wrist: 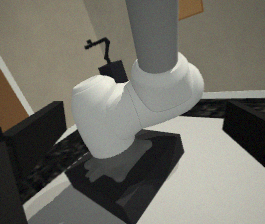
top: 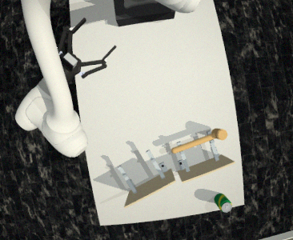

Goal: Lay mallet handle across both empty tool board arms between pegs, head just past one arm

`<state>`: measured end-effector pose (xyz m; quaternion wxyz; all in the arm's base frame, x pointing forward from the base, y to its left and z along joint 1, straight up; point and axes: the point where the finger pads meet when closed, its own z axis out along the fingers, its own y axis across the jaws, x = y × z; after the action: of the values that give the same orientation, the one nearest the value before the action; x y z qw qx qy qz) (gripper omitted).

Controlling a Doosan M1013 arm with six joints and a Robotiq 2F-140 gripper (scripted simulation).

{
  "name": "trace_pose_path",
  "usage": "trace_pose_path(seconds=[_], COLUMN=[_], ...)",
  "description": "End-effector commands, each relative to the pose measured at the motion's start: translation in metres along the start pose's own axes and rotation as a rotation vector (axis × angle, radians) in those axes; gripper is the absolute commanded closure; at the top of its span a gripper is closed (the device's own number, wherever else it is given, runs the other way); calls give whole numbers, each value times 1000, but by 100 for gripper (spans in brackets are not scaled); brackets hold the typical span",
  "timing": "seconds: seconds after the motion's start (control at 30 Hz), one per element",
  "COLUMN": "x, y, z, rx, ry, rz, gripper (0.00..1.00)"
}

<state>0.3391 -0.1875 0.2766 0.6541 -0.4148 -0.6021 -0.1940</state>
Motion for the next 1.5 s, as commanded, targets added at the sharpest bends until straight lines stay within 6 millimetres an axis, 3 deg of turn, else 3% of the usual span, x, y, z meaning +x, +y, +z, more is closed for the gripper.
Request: trace_pose_path(seconds=[0.0, 0.63, 1.03, 1.1, 1.13, 1.2, 1.47], x=[0, 1, 7, 7, 8, 8, 11], y=[0, 6, 147, 147, 180, 193, 283], z=[0, 0, 0, 0, 0, 0, 0], rx=[0, -7, -149, -149, -181, -193, -283], ry=[-1, -15, -324, -324, -395, -425, -626], rz=[-1, 1, 37, 37, 45, 49, 73], gripper=[0, 0, 0, 0, 0, 0, 0])
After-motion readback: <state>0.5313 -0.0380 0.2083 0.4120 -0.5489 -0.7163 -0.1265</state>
